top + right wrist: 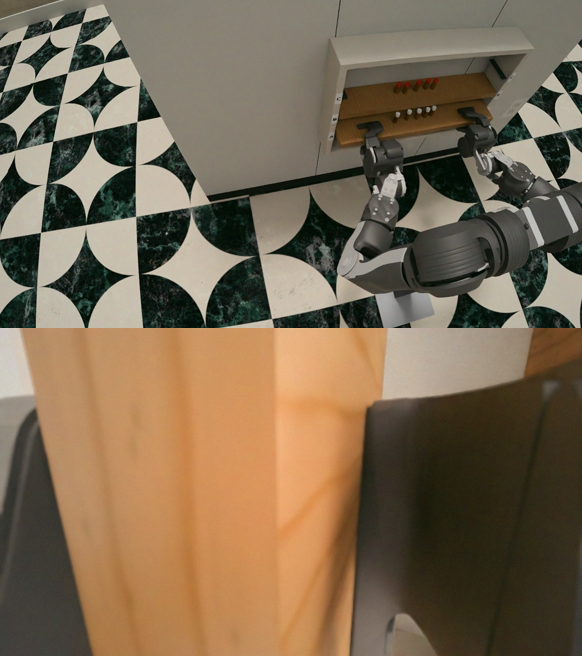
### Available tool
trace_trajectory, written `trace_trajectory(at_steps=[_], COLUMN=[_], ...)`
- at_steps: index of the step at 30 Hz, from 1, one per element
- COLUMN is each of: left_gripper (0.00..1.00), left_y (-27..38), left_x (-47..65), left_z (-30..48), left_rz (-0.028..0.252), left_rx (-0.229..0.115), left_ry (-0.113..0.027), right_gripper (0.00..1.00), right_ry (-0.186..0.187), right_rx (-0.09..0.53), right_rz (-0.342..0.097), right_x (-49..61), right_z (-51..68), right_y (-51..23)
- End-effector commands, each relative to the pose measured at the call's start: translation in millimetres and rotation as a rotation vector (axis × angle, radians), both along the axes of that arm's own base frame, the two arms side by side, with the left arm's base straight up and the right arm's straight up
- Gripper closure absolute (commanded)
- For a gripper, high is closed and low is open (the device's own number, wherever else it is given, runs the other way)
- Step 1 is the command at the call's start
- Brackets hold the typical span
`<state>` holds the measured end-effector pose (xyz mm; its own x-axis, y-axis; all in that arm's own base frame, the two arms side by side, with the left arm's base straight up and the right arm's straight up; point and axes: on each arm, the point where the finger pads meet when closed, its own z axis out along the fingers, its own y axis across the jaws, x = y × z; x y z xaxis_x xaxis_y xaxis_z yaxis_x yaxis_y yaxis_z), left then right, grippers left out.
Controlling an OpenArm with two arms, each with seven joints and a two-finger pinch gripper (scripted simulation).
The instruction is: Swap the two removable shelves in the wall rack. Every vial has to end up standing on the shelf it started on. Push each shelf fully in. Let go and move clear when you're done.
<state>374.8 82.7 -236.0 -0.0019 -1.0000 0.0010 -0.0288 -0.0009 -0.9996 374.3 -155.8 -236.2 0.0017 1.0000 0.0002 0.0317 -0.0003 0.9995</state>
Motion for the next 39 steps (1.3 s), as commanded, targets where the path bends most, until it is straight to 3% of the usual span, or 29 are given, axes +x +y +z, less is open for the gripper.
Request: trace_trajectory(at_steps=[1, 39], left_gripper=[1.0, 1.0], left_y=[-0.4, -0.4], left_x=[-0.9, -43.9], left_z=[7.8, 8.6], left_rz=[0.002, 0.002], left_rx=[0.001, 0.001], left_ry=[-0.029, -0.029], right_gripper=[1.0, 1.0], right_ry=[-0.032, -0.032], right_rx=[0.0, 0.0], right_rz=[0.002, 0.002], right_x=[-0.4, -43.5], right_z=[8.5, 9.6], right_y=[0.1, 0.1])
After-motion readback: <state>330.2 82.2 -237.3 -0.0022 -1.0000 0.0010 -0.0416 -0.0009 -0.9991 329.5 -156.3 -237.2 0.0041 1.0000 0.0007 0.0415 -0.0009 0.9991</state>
